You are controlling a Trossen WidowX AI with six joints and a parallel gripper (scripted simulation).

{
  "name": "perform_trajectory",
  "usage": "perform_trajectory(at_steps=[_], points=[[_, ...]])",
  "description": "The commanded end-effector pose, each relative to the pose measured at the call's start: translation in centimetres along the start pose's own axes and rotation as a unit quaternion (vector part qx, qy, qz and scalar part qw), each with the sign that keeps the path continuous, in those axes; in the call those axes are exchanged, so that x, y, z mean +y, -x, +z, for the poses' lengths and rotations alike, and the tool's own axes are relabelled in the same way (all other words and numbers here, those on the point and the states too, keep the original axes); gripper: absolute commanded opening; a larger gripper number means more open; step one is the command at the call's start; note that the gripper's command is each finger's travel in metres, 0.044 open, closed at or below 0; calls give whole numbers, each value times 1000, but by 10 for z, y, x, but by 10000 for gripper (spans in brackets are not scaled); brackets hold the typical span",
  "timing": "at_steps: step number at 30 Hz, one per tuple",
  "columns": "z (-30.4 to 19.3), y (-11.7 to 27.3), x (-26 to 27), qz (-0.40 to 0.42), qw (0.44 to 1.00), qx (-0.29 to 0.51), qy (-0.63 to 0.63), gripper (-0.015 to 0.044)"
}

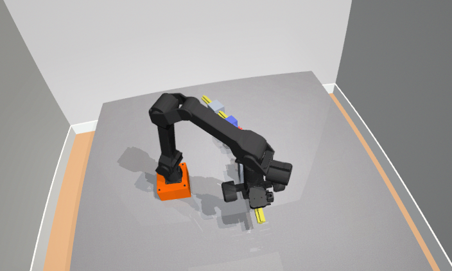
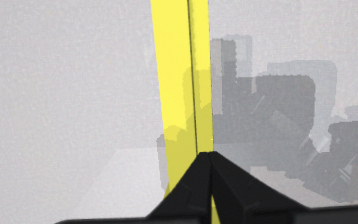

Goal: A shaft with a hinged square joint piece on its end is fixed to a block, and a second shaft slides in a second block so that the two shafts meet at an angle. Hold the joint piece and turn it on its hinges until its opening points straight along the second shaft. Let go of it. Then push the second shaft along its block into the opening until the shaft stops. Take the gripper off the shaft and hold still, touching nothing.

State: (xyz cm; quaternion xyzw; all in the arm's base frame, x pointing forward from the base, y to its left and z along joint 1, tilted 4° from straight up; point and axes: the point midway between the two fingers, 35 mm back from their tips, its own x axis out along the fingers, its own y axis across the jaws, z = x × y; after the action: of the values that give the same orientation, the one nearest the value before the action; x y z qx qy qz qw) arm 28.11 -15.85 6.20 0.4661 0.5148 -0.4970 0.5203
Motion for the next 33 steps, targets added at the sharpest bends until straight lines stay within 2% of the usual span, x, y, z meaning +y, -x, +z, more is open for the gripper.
perform_trajectory(at_steps=[1, 7, 11, 15, 31, 33], points=[[-2, -3, 0, -1, 1000, 2, 0, 0], [-1, -3, 0, -2, 1000, 4, -1, 0], [0, 25, 1, -5, 1000, 13, -1, 0], [0, 28, 1, -6, 1000, 14, -1, 0], [2, 58, 4, -2, 968, 15, 250, 420], [3, 63, 5, -1, 959, 15, 283, 440]])
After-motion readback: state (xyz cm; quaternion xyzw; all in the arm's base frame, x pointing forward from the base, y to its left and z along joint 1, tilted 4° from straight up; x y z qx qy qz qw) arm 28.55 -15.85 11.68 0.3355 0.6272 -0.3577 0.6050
